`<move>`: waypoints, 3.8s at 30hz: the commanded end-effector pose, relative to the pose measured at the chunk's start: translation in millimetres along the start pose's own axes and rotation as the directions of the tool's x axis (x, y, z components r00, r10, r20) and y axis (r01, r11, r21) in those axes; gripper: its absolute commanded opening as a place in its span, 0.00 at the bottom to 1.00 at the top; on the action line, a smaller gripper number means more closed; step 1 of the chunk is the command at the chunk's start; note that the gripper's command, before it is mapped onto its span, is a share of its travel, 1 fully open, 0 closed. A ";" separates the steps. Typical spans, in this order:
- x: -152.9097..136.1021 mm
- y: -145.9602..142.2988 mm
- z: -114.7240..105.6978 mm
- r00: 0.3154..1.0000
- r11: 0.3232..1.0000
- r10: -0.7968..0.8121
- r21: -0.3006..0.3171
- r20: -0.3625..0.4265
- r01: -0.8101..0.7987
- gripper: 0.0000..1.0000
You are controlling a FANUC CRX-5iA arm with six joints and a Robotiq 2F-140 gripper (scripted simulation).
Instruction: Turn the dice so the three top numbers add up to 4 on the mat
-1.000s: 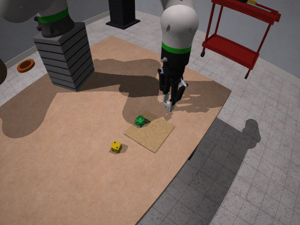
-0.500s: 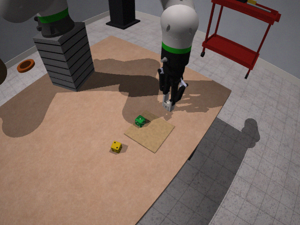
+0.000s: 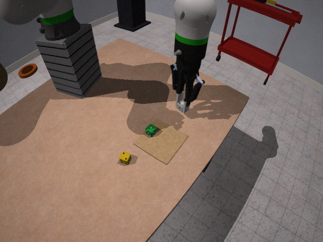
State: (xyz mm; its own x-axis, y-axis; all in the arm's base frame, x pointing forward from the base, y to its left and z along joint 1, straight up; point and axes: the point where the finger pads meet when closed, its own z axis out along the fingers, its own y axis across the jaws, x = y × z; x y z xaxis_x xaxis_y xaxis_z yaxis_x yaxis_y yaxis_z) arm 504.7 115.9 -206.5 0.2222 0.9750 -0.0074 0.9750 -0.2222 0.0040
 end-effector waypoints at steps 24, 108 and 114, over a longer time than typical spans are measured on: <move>0.0 0.6 -59.1 0.993 0.993 -0.114 0.000 0.000 0.114 0.16; -123.8 11.3 -40.4 -0.760 -0.819 -0.573 0.239 -0.307 0.521 0.16; -141.8 15.0 -43.4 -0.823 -0.914 -0.404 0.216 -0.398 0.344 0.16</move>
State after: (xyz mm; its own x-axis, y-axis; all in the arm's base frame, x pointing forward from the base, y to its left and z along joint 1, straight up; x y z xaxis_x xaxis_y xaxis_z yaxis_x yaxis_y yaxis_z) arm 487.9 -13.3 -163.9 -0.6799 -0.6470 0.3453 -0.7307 0.6377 -0.2439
